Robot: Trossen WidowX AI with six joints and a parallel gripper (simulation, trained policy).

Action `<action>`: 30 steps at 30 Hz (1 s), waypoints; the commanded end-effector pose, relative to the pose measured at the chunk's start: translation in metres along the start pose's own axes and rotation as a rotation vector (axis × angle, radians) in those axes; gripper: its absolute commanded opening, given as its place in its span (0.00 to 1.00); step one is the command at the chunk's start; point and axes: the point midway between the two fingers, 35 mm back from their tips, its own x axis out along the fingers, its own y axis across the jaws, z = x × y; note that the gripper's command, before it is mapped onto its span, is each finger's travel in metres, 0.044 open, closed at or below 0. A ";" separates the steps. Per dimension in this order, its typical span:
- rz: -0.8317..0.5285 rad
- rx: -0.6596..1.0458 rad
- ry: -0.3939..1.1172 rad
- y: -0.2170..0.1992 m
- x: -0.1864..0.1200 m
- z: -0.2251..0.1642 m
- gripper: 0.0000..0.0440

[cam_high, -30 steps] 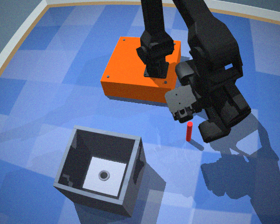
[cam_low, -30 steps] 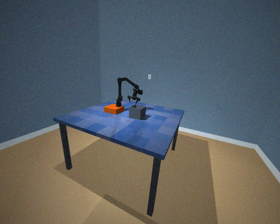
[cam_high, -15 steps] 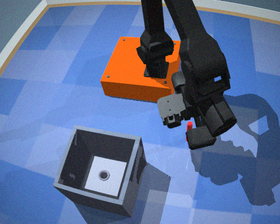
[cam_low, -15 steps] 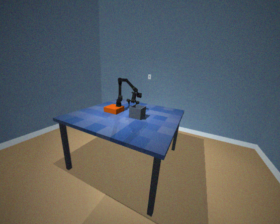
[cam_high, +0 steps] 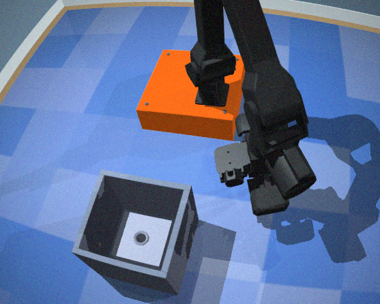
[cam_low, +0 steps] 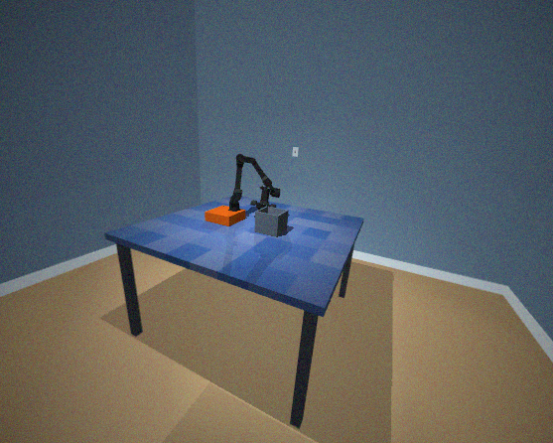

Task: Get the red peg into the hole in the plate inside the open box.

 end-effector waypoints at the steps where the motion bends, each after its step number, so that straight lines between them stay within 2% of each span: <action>1: -0.001 -0.013 0.011 0.003 0.006 -0.002 0.16; 4: 0.008 -0.024 0.019 0.006 0.007 -0.004 0.02; 17: 0.122 0.026 0.068 0.026 -0.023 -0.007 0.00; 30: 0.266 0.045 0.108 0.048 -0.074 -0.003 0.00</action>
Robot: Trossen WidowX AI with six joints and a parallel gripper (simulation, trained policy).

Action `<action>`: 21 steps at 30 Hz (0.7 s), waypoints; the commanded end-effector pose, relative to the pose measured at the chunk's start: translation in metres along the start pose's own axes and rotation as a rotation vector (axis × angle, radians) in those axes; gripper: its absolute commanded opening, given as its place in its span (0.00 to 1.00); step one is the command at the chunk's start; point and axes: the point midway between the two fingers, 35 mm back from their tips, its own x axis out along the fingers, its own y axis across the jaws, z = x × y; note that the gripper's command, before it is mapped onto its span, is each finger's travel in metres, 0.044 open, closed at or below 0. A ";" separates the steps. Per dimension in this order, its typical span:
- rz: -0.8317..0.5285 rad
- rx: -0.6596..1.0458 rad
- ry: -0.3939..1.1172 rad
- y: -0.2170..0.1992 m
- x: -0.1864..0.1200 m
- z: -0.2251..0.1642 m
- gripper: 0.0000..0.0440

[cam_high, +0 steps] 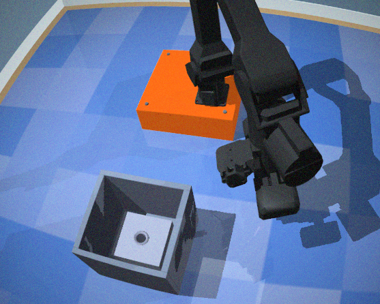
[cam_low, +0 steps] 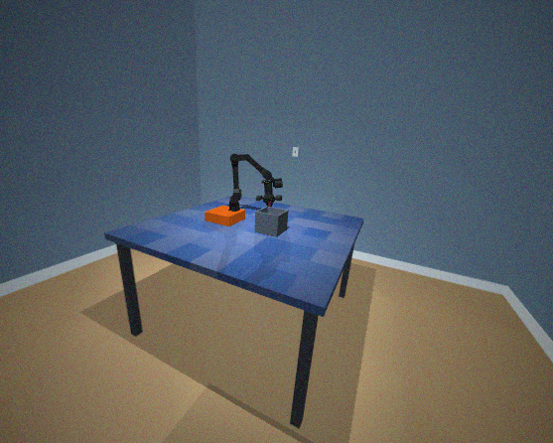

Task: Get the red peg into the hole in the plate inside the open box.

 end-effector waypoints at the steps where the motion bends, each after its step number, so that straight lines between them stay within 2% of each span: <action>1: 0.046 -0.001 0.011 0.011 -0.016 0.001 0.00; 11: 0.139 -0.012 -0.013 0.033 -0.059 0.018 0.00; 21: 0.176 0.001 -0.066 0.045 -0.093 0.051 0.00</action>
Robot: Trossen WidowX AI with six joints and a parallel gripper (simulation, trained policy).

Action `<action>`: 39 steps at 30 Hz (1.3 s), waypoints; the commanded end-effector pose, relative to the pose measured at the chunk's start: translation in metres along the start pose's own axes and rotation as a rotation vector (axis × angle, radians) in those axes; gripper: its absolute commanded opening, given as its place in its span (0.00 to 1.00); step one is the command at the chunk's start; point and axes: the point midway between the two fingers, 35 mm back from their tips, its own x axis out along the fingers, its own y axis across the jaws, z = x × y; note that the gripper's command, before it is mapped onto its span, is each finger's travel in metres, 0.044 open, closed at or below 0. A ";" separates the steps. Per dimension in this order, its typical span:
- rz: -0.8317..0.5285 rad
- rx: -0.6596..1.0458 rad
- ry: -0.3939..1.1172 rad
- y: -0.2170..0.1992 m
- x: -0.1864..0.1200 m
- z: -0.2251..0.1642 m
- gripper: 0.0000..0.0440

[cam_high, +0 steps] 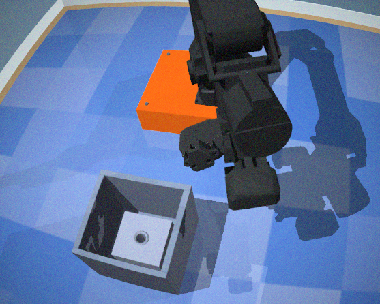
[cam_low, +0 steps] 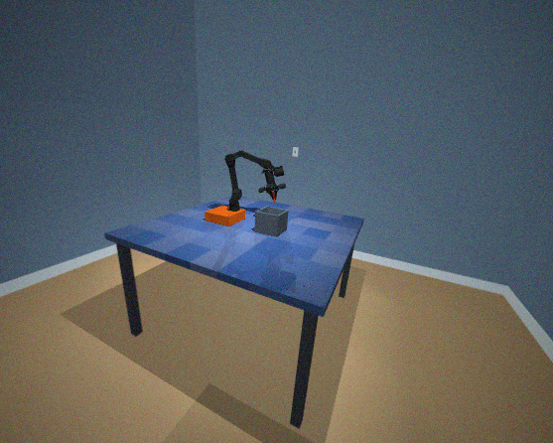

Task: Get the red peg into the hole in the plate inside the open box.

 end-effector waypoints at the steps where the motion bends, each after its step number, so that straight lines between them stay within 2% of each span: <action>1: 0.011 0.005 -0.025 0.005 -0.010 0.014 0.00; 17: -0.024 0.048 -0.105 0.004 -0.019 0.070 0.00; 39: -0.106 0.076 -0.119 0.000 -0.007 0.124 0.00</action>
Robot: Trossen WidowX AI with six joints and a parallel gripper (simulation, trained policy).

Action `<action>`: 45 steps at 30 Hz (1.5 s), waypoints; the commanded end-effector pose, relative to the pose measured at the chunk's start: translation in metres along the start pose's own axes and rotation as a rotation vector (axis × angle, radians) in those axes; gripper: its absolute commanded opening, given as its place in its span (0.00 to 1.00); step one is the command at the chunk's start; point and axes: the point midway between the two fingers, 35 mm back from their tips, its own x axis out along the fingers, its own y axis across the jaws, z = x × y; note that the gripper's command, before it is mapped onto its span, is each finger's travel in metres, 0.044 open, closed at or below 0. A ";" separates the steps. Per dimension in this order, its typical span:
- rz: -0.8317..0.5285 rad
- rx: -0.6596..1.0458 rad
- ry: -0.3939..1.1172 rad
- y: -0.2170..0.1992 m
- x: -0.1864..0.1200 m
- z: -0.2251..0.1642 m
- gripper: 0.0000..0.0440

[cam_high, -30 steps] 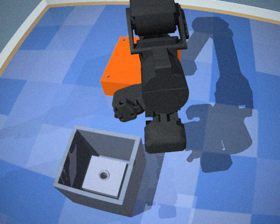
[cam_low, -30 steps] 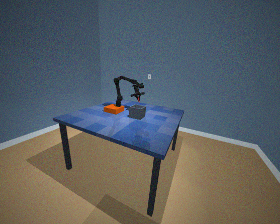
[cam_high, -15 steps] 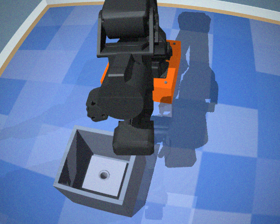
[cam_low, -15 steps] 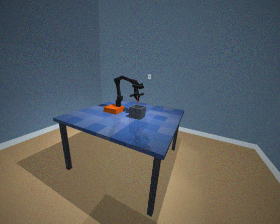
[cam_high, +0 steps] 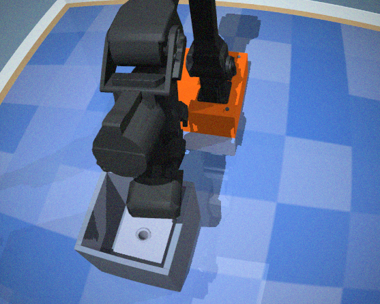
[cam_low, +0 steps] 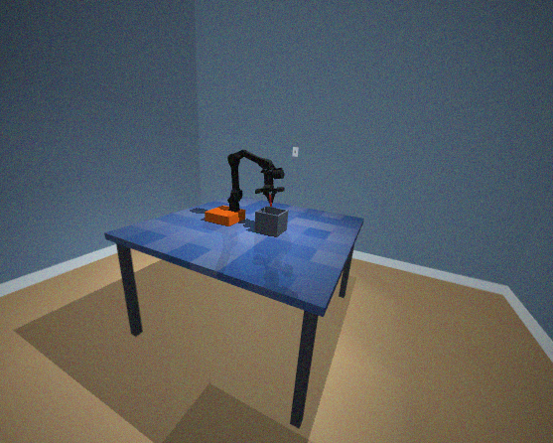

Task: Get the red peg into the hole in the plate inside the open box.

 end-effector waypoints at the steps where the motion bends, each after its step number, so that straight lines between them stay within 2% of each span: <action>1: -0.015 0.000 0.006 0.001 0.005 0.007 0.00; 15: -0.056 0.002 0.018 0.001 0.036 0.030 0.00; 42: -0.079 -0.059 0.053 0.008 0.098 0.047 0.00; 45: -0.090 -0.070 0.051 0.009 0.102 0.048 0.03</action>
